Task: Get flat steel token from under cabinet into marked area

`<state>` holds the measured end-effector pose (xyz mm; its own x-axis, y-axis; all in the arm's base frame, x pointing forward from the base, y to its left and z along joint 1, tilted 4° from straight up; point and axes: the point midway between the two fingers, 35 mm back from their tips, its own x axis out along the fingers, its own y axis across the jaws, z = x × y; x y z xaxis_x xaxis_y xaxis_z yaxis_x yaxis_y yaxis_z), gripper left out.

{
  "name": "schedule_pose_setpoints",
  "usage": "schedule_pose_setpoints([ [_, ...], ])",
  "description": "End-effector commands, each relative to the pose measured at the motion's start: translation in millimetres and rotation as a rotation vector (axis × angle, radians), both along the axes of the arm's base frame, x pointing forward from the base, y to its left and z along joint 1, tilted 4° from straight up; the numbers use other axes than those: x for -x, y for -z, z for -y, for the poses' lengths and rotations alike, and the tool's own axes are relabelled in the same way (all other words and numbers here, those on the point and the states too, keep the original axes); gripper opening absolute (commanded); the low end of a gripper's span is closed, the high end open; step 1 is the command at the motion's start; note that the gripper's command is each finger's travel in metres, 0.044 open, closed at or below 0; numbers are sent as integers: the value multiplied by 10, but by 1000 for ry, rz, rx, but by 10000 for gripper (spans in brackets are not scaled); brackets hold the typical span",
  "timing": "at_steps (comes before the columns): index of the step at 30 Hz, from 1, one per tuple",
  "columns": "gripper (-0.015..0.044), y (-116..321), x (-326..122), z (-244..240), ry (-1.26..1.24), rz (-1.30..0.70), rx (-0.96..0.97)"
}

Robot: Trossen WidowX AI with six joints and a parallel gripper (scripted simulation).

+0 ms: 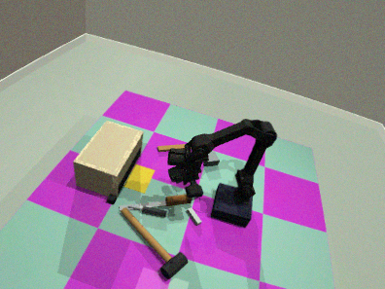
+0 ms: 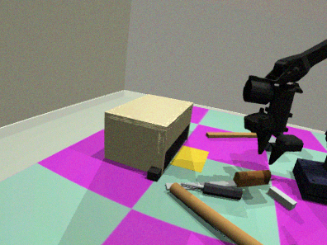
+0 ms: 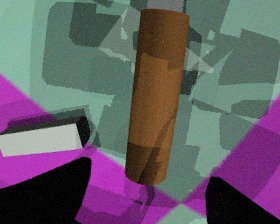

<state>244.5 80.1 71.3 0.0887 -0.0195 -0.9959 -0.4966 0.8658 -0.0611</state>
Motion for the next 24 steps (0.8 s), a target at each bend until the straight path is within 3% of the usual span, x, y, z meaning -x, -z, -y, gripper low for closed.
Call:
schedule_pose_setpoints([
  [1, 270, -3, 4, -1, 40, -2, -5],
  [24, 270, -3, 1, 0, 221, 2, -20],
])
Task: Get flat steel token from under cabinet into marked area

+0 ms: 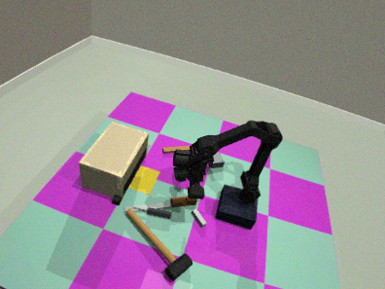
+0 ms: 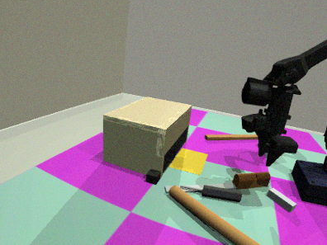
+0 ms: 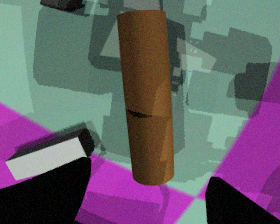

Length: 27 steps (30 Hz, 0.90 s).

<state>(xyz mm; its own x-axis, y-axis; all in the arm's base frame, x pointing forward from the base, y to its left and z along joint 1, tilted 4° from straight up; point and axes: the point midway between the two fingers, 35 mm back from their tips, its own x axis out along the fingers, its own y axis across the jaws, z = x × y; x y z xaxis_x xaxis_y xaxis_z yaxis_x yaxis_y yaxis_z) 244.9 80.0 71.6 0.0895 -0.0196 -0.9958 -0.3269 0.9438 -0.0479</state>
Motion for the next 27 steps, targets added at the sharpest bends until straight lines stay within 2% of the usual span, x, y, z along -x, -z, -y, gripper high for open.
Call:
schedule_pose_setpoints([
  [1, 270, 0, 4, -1, 42, -3, -5],
  [27, 270, -1, 1, 0, 248, 1, -23],
])
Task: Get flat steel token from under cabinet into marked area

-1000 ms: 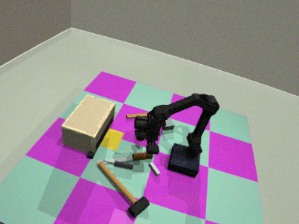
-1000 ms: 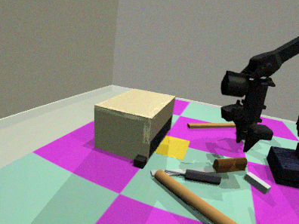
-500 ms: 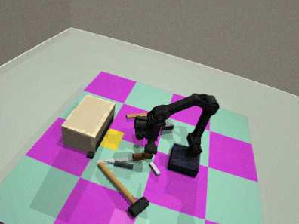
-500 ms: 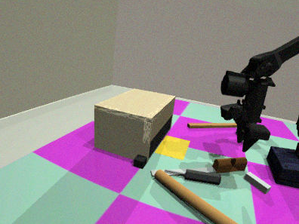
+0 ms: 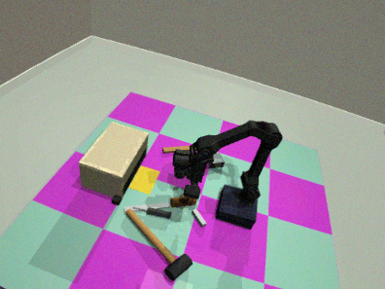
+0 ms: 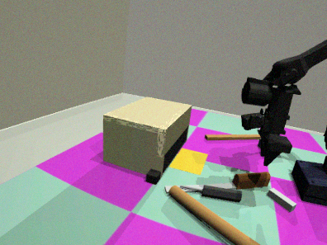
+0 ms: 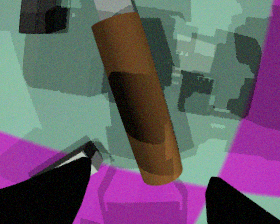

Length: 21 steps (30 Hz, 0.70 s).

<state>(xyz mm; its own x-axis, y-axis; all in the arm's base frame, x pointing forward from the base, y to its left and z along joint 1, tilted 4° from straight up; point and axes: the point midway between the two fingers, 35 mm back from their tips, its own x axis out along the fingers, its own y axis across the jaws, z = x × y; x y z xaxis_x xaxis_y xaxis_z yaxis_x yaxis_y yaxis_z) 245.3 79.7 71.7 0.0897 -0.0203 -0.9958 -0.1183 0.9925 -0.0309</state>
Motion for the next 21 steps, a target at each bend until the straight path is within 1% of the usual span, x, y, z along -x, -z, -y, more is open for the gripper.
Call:
schedule_pose_setpoints([
  [1, 270, 0, 5, -2, 42, -3, -6],
  [21, 270, 0, 2, -1, 201, 0, -20],
])
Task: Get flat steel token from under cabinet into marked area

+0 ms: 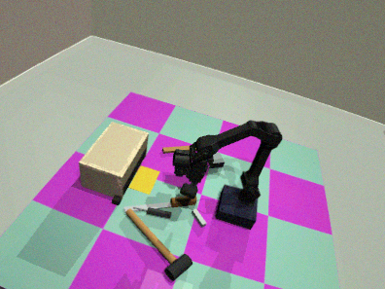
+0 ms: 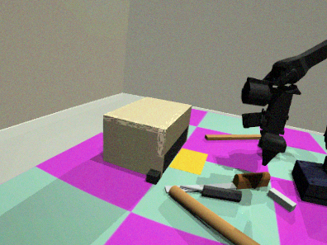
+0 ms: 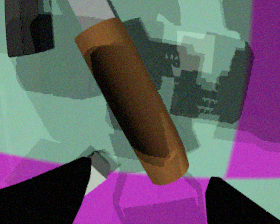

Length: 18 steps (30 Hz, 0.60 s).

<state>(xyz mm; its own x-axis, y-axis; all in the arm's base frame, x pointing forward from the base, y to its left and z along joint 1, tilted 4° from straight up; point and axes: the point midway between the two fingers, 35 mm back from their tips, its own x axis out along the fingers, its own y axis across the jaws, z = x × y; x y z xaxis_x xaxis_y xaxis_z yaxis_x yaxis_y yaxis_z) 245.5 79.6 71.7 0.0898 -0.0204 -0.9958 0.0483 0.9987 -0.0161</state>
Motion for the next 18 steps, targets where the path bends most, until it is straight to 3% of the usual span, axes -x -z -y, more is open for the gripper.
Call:
schedule_pose_setpoints([
  [1, 270, 0, 5, -2, 42, -3, -6],
  [18, 270, 0, 3, -1, 177, 0, -18],
])
